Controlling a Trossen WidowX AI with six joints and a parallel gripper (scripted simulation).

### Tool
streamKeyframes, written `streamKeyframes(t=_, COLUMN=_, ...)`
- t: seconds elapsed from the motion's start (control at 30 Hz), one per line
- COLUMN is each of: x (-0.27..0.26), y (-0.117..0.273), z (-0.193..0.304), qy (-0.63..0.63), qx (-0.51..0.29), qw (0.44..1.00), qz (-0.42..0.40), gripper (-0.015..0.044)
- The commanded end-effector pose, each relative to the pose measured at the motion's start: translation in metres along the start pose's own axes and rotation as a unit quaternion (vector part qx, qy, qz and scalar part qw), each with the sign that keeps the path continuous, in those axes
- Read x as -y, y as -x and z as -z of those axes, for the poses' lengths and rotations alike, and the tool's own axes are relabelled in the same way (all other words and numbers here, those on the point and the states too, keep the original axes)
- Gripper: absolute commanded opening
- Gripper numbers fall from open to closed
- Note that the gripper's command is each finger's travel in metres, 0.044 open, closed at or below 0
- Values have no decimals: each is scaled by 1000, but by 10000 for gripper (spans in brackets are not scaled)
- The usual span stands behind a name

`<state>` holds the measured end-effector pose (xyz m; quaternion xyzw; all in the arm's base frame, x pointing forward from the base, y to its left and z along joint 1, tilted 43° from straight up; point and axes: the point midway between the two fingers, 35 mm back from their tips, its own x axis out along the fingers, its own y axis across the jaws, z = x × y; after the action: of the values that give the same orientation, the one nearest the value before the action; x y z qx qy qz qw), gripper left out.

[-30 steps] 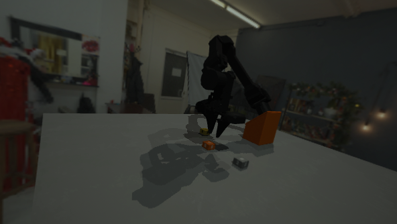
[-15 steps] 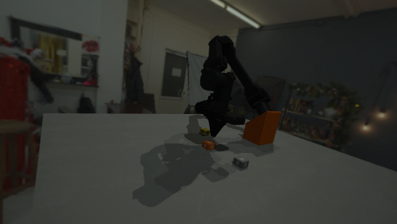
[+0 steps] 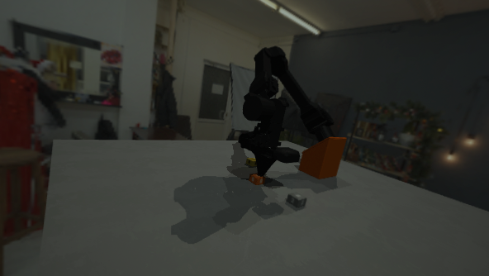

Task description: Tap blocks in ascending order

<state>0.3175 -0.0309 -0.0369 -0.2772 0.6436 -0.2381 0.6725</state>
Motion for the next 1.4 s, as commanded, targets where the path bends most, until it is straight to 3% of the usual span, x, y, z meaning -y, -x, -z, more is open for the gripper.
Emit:
streamKeyframes(t=0.0, x=1, y=-4, z=2, qy=3, qx=-3, qw=1000, qz=2, gripper=20)
streamKeyframes(t=0.4, x=0, y=32, z=1, qy=4, qx=-3, qw=1000, qz=0, gripper=20)
streamKeyframes(t=0.57, x=-1, y=93, z=0, qy=6, qx=-3, qw=1000, qz=-3, gripper=20)
streamKeyframes(t=0.67, x=-1, y=107, z=1, qy=3, qx=-3, qw=1000, qz=0, gripper=20)
streamKeyframes(t=0.77, x=-11, y=108, z=-1, qy=4, qx=-3, qw=1000, qz=-3, gripper=20)
streamKeyframes(t=1.03, x=-126, y=108, z=-4, qy=3, qx=-3, qw=1000, qz=-4, gripper=20)
streamKeyframes(t=1.27, x=-129, y=105, z=-4, qy=2, qx=-2, qw=1000, qz=-3, gripper=20)
streamKeyframes(t=1.37, x=-130, y=56, z=-6, qy=2, qx=-2, qw=1000, qz=-3, gripper=20)
